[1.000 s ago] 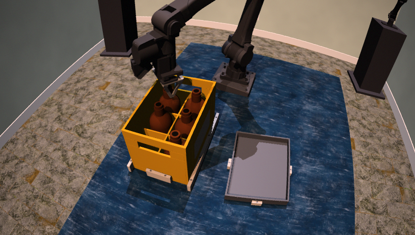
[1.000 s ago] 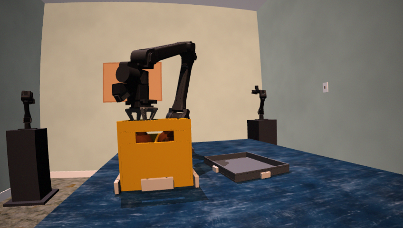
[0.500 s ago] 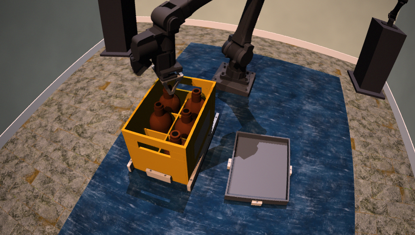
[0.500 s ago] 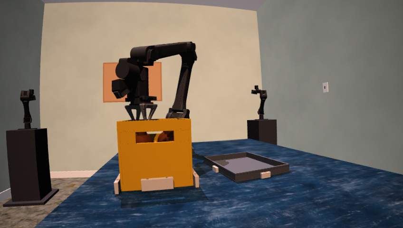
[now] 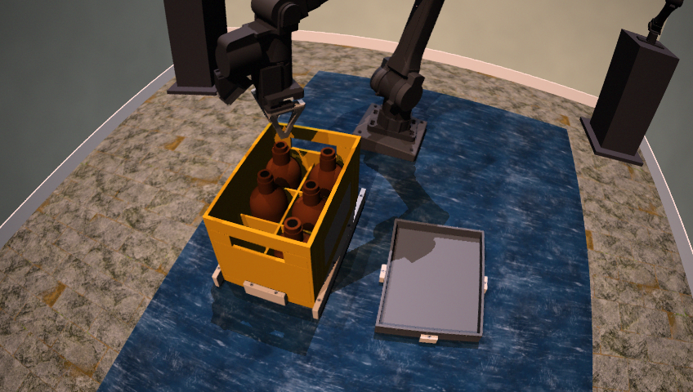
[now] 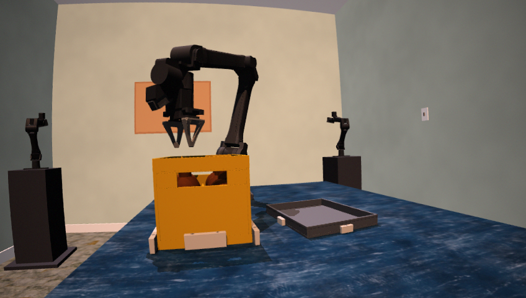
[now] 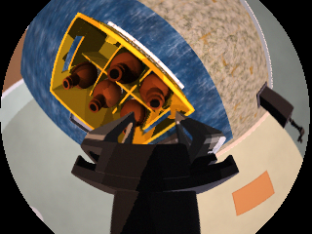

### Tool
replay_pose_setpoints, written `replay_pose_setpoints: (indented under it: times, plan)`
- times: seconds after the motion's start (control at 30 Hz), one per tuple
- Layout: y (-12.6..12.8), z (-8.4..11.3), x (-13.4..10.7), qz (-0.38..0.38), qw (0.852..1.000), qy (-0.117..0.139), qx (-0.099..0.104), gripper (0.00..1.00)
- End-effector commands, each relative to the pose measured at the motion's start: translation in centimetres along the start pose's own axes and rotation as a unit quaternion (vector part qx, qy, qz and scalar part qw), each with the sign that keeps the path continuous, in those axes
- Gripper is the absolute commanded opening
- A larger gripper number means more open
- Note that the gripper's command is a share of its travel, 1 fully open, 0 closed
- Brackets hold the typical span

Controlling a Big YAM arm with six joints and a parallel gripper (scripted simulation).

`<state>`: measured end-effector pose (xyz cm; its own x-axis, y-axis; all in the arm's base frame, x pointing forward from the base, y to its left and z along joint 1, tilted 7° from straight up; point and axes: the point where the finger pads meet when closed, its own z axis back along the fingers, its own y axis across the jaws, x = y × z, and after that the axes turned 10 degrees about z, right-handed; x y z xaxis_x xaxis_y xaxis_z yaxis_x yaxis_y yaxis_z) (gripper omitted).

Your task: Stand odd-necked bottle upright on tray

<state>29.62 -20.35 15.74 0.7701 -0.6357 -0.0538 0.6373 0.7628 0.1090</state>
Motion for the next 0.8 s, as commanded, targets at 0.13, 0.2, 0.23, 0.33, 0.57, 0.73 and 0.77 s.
replay_pose_setpoints:
  times: [0.13,0.2,0.23,0.33,0.57,0.73,0.77]
  plan:
    - [-0.1,4.3,1.3,0.004,1.0,-0.026,-0.001,0.61]
    - [0.1,4.1,1.4,0.007,1.0,-0.017,-0.001,0.61]
    - [0.1,4.2,1.4,0.008,1.0,-0.016,-0.001,0.61]
    - [-0.1,3.7,0.6,0.004,1.0,-0.005,-0.001,0.61]
    - [-0.1,4.3,0.9,0.004,1.0,-0.012,-0.001,0.61]
    - [-0.1,4.2,0.8,0.003,1.0,-0.011,-0.001,0.0]
    - [-0.1,4.2,0.8,0.003,1.0,-0.011,-0.001,0.0]
